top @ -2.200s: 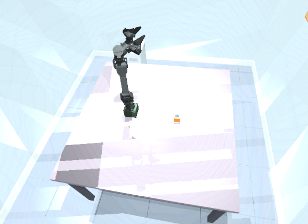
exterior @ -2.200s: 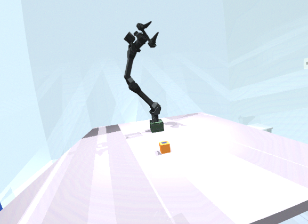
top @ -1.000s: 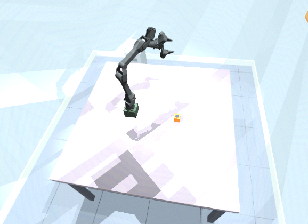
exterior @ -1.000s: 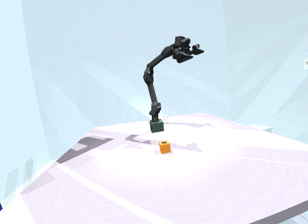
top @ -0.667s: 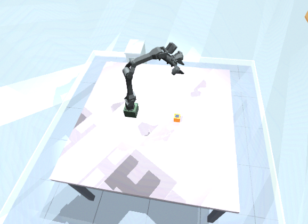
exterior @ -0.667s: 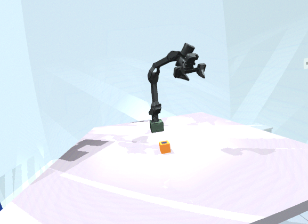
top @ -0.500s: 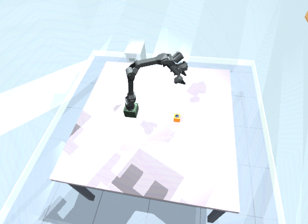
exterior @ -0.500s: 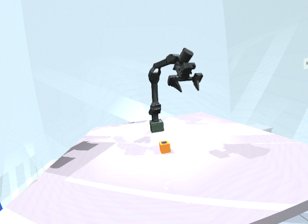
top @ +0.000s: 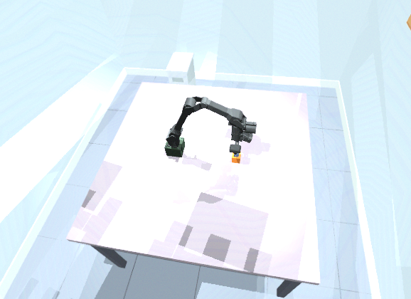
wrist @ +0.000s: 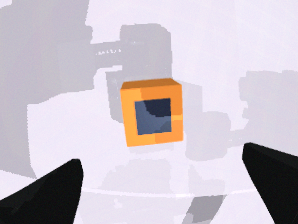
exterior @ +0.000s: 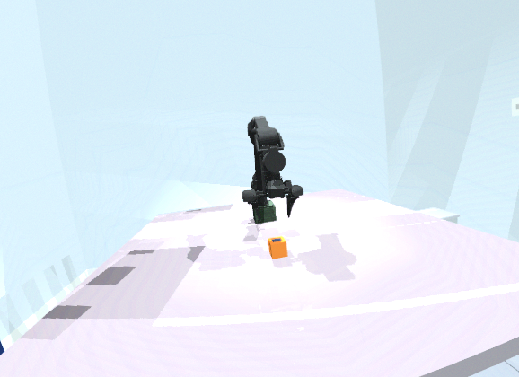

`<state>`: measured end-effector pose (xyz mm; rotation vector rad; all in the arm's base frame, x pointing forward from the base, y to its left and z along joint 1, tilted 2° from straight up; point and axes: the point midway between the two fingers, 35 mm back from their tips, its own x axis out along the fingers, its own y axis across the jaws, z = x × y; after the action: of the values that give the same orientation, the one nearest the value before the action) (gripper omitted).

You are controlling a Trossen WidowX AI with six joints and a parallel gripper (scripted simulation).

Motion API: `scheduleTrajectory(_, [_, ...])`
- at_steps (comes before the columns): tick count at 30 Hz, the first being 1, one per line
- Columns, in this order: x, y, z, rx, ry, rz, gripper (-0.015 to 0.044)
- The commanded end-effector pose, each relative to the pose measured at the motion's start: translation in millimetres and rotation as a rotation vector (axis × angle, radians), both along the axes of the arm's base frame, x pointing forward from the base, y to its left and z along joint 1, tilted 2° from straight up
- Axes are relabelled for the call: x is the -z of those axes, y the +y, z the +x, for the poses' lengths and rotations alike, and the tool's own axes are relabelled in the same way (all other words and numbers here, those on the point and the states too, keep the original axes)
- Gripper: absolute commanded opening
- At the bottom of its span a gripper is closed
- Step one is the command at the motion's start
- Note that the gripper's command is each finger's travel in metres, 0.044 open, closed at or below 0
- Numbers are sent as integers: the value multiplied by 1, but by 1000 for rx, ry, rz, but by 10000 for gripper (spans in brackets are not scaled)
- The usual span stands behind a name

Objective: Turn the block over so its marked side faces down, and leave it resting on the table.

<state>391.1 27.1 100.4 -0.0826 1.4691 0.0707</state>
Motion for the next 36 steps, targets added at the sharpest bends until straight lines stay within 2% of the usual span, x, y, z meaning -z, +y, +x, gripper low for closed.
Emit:
scheduleTrajectory(1, [5, -3, -4, -13, 30, 22, 440])
scheduleTrajectory(4, [8, -3, -3, -13, 30, 22, 440])
scheduleTrajectory(8, [40, -1, 3, -13, 30, 22, 440])
scheduleTrajectory(36, [86, 0, 7, -13, 30, 22, 440])
